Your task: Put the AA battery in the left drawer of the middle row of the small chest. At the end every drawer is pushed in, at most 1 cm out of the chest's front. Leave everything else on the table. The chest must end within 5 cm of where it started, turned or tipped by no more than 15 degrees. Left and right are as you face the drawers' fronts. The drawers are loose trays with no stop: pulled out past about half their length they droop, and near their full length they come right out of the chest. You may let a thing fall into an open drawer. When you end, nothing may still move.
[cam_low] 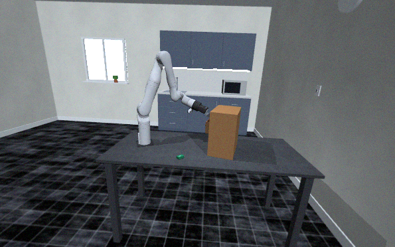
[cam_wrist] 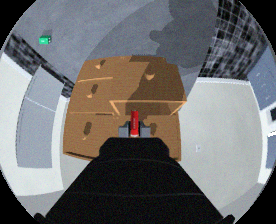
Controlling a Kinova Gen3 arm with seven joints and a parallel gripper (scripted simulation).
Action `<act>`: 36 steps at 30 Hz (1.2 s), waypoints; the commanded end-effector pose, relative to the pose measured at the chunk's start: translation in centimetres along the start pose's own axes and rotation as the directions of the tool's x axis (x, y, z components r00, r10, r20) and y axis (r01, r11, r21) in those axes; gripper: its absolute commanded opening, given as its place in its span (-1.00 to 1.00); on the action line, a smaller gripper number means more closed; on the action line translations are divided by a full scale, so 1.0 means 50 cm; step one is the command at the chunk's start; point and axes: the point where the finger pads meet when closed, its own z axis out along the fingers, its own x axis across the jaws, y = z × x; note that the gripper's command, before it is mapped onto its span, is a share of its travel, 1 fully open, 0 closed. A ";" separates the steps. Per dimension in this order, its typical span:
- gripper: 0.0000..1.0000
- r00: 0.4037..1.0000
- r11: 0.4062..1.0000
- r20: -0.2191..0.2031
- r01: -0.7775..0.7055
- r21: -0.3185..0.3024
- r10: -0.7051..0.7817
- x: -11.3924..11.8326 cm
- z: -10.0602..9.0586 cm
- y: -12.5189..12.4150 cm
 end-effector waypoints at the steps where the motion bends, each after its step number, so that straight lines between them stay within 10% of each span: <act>1: -0.02 1.000 1.000 0.000 0.004 -0.002 -0.004 0.003 0.001 0.002; 6: 0.21 1.000 1.000 0.000 0.004 -0.002 -0.004 0.003 0.001 0.002; 7: 1.00 1.000 1.000 0.000 0.004 -0.002 -0.004 0.003 0.001 0.002; 36: 1.00 1.000 1.000 0.000 0.008 -0.001 -0.008 -0.001 -0.052 -0.013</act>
